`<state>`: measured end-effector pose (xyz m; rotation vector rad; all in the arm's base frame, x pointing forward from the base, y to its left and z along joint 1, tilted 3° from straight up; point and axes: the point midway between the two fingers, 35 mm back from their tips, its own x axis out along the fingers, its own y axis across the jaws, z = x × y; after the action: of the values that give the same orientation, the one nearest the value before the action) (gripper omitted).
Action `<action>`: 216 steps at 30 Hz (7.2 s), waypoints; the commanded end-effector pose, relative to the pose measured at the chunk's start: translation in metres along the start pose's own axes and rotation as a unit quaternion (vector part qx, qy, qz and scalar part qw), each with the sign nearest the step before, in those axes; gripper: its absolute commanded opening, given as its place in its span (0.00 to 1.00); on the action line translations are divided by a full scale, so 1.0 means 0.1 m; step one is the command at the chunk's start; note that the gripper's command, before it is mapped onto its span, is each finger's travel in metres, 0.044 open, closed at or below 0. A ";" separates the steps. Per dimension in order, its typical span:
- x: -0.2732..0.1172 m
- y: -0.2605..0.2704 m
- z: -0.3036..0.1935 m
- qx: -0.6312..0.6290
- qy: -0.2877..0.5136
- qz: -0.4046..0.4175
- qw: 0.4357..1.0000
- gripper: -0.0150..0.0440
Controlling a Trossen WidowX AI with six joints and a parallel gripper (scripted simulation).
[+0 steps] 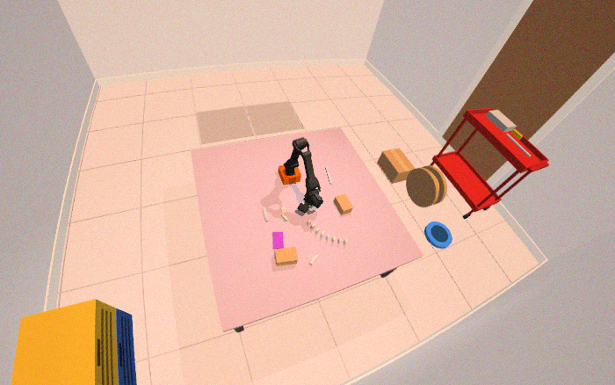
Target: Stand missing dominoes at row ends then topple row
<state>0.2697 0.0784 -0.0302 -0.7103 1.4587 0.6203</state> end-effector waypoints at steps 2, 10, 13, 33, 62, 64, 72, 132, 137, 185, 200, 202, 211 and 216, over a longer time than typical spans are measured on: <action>0.02 0.02 -0.02 0.003 0.002 0.003 1.000 0.51; 0.02 0.02 -0.02 0.003 0.002 0.003 1.000 0.44; 0.02 0.02 -0.02 0.003 0.002 0.003 1.000 0.44; -1.59 0.01 0.00 0.008 0.001 0.003 1.000 0.44; -1.58 1.19 -0.01 0.401 0.004 -0.002 0.916 0.44; -1.52 1.19 -0.03 0.405 0.000 -0.025 0.914 0.44; -1.30 1.19 -0.10 0.417 -0.033 -0.123 0.900 0.44; -1.26 1.46 -0.25 0.301 -0.611 -0.262 0.684 0.44; -1.26 1.46 -0.25 0.301 -0.611 -0.262 0.684 0.44; -0.15 1.43 -0.23 0.300 -0.609 -0.264 0.685 0.44; -0.15 1.43 -0.23 0.300 -0.609 -0.264 0.685 0.61; -0.15 1.43 -0.23 0.300 -0.609 -0.264 0.685 0.70; -0.15 1.43 -0.23 0.300 -0.609 -0.264 0.685 1.00; -0.36 1.45 -0.20 0.302 -0.609 -0.262 0.685 1.00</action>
<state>0.1464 0.1586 -0.0153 -0.0439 0.0938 0.0281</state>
